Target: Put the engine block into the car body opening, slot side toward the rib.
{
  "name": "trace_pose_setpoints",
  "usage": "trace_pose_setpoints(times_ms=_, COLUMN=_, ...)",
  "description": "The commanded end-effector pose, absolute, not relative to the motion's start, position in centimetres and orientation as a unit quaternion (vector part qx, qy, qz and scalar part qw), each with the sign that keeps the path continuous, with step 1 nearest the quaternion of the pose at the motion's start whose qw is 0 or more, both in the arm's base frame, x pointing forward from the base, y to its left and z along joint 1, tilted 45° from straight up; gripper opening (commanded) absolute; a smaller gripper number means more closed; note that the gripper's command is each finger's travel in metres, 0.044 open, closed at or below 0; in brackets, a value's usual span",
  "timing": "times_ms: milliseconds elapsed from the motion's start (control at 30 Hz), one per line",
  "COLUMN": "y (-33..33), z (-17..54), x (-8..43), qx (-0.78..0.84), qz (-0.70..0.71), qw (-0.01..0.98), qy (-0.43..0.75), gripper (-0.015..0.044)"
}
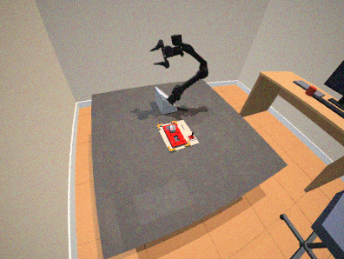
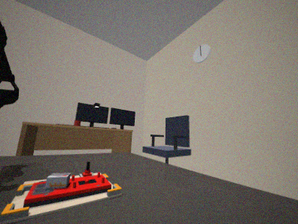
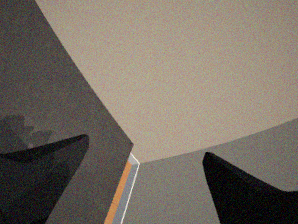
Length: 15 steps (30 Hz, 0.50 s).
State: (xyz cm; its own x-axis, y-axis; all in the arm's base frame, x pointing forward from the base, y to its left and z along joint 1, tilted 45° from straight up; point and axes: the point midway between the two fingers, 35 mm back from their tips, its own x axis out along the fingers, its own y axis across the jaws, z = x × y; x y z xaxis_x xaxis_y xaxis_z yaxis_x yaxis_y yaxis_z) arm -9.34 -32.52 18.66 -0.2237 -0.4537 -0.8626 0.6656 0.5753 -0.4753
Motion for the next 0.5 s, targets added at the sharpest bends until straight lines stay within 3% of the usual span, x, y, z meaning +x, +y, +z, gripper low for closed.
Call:
trace_pose_setpoints(times_ms=0, y=-33.3, z=16.5, x=-6.2, qx=0.101, qz=-0.407, qw=0.653, qy=0.631, gripper=0.044)
trace_pose_setpoints(times_ms=467, y=-31.8, z=9.3, x=7.2, qx=0.181, qz=-0.205, qw=0.741, qy=0.613, gripper=0.044)
